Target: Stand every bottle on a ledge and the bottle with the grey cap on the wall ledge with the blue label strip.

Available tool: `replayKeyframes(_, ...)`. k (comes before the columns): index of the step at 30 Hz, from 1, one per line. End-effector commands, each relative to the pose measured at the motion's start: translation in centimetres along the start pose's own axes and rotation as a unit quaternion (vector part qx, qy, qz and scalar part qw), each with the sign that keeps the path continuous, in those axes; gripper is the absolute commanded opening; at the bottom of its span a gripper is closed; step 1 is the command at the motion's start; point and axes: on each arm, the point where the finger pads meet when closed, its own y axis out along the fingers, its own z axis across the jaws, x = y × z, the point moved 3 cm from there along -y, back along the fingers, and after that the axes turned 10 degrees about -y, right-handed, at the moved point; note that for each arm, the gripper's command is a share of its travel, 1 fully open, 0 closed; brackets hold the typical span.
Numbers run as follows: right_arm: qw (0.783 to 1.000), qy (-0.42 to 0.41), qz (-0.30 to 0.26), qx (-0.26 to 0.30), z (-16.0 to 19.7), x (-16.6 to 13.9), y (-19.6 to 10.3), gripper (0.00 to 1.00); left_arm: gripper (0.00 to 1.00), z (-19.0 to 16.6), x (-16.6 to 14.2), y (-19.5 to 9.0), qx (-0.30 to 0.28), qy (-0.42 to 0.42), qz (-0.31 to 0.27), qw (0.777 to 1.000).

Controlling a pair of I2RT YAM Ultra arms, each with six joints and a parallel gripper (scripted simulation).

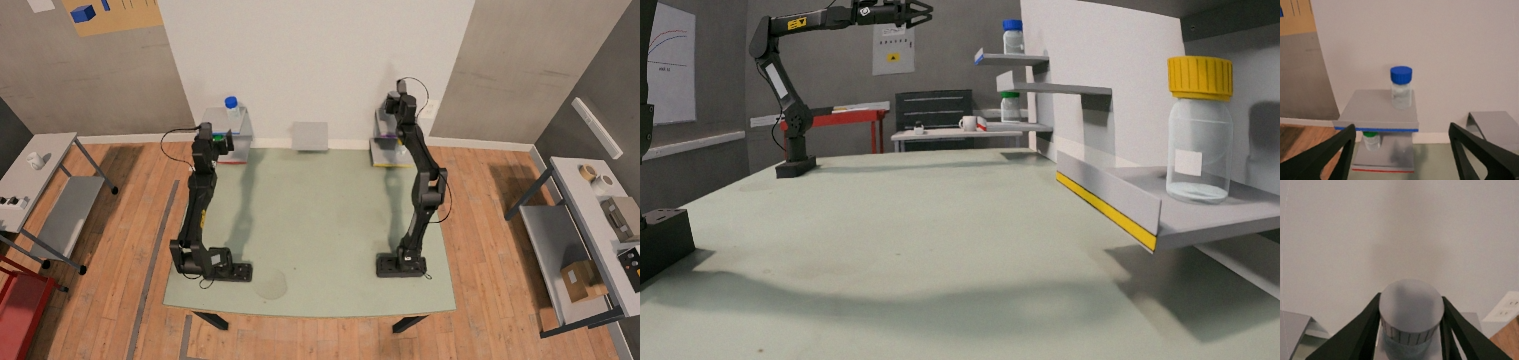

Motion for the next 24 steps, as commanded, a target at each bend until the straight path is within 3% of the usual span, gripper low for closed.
replayKeyframes(1,0.998,0.011,-0.055,-0.029,-0.3,3.8,-0.8,0.5,1.0,-0.3,2.1,-1.0,-0.004,0.004,-0.037,0.999)
replayKeyframes(5,0.997,0.02,-0.048,-0.054,2.2,2.9,-0.2,0.5,1.0,-0.3,2.1,-1.0,-0.004,0.004,-0.037,0.999)
replayKeyframes(10,0.997,0.03,-0.028,-0.071,10.7,0.7,-0.6,0.5,1.0,-0.3,1.8,-0.7,-0.005,0.001,-0.032,0.999)
replayKeyframes(17,0.999,0.027,-0.017,-0.035,24.3,-1.2,-5.2,0.5,1.0,-0.3,1.8,-0.7,-0.005,0.001,-0.032,0.999)
replayKeyframes(19,0.999,0.027,-0.017,-0.035,24.3,-1.2,-5.2,0.5,1.0,-0.3,1.8,-0.7,-0.005,0.001,-0.032,0.999)
replayKeyframes(24,1.0,0.019,-0.015,-0.015,30.1,-2.2,-9.0,0.5,1.0,-0.3,1.8,-0.7,-0.005,0.001,-0.032,0.999)
